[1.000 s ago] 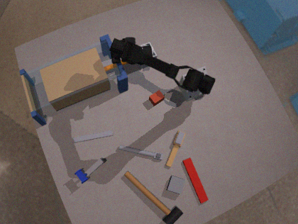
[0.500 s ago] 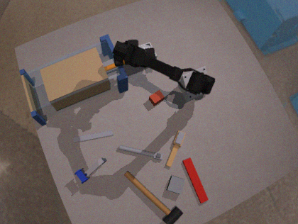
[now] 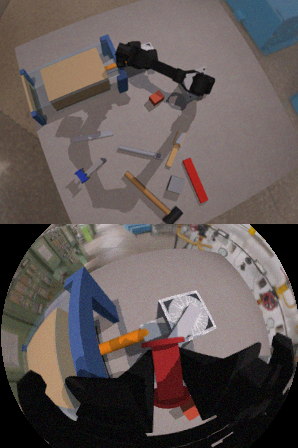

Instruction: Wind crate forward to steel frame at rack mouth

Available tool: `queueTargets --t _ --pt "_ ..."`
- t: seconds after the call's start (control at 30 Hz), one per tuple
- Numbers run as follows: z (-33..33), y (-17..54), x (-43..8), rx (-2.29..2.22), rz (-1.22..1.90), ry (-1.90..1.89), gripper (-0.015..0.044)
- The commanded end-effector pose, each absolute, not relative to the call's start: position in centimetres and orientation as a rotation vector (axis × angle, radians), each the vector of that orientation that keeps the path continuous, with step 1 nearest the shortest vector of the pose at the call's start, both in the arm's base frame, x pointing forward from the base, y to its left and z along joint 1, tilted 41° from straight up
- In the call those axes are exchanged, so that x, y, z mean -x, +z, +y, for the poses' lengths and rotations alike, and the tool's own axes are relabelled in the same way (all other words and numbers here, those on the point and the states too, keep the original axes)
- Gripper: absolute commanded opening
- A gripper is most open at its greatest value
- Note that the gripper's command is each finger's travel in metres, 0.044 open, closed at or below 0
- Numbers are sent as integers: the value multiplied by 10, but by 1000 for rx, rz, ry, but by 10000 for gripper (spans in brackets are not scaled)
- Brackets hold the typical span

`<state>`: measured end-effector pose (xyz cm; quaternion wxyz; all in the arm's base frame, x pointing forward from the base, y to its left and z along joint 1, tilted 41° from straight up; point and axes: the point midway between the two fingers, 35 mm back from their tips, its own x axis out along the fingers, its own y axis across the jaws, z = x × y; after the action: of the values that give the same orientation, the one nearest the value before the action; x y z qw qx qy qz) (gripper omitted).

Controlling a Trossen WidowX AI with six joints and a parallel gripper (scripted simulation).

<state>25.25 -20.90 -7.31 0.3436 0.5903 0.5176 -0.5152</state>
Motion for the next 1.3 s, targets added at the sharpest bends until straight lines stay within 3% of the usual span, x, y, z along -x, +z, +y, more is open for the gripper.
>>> queueTargets --t 0.0,1.27 --pt "-197 -68 -244 -1544 1375 -1341 0" --pt "-178 -54 -212 -1544 1378 -1343 0"
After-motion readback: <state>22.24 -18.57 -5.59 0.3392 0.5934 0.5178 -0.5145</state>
